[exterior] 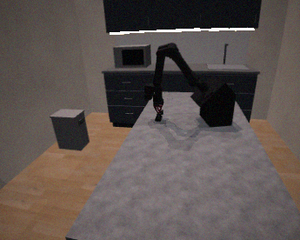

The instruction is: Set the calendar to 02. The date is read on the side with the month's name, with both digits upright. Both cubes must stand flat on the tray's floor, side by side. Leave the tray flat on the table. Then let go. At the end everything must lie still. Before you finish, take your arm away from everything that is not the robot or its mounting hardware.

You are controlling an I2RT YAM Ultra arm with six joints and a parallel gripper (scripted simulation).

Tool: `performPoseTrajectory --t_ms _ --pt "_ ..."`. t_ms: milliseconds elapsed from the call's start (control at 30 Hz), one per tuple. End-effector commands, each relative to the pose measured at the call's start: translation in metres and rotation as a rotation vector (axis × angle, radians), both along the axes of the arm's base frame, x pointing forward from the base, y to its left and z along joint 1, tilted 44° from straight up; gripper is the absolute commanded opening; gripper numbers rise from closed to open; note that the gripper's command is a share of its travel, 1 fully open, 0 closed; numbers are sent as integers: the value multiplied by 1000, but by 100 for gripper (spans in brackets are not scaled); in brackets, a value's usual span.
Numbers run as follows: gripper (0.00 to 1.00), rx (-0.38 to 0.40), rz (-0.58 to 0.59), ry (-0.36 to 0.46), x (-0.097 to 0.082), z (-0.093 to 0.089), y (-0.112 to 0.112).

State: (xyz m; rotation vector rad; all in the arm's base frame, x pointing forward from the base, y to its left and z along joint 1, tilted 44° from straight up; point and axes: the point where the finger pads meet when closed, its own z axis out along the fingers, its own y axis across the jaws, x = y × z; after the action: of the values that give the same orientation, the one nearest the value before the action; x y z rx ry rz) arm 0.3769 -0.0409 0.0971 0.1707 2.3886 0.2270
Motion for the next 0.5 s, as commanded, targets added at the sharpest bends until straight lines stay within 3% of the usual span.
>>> performPoseTrajectory --t_ms 0,467 --pt "47 -3 -2 -12 2 2 -1" --pt "47 -3 -2 -12 16 -12 1"
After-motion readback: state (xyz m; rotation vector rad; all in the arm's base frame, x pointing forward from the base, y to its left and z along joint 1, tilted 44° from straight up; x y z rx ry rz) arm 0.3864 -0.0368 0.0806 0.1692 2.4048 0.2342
